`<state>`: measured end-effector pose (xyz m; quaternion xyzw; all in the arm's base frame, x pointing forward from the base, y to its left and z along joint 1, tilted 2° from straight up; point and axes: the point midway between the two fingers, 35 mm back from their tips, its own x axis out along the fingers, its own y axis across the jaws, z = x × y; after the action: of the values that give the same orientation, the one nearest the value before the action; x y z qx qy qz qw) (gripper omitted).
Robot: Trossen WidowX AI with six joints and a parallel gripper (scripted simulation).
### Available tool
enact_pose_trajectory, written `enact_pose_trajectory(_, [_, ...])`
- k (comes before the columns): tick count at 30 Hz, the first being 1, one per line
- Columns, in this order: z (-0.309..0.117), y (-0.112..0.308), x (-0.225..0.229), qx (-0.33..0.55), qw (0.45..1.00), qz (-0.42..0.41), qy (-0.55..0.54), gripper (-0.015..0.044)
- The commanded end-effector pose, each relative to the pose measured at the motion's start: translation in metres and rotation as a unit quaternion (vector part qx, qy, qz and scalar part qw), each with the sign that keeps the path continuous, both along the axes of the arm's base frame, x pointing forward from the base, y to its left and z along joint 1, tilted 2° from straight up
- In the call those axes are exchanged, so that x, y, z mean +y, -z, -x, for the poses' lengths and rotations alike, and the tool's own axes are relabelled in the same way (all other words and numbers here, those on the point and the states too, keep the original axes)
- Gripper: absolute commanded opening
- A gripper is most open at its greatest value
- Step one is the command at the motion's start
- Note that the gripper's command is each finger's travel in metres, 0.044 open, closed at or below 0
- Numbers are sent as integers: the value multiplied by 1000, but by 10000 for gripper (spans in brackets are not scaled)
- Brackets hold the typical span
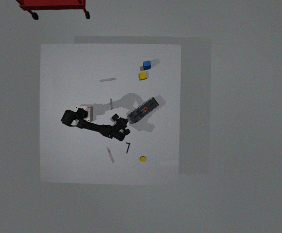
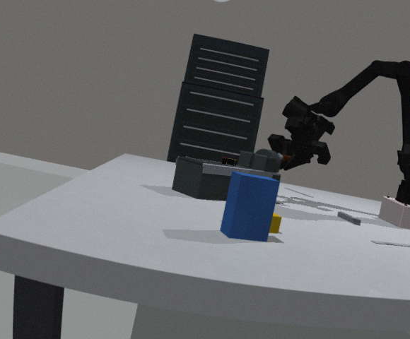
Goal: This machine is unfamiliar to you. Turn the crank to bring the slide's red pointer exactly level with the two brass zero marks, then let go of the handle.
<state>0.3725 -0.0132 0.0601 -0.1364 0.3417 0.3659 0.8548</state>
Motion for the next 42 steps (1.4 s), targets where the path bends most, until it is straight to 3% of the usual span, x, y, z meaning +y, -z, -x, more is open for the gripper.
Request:
enact_pose_trajectory(1, [-5,-6,-6,-11,1000,0,3,0])
enact_pose_trajectory(42, [-8,-7,-9,-11,1000,0,3,0])
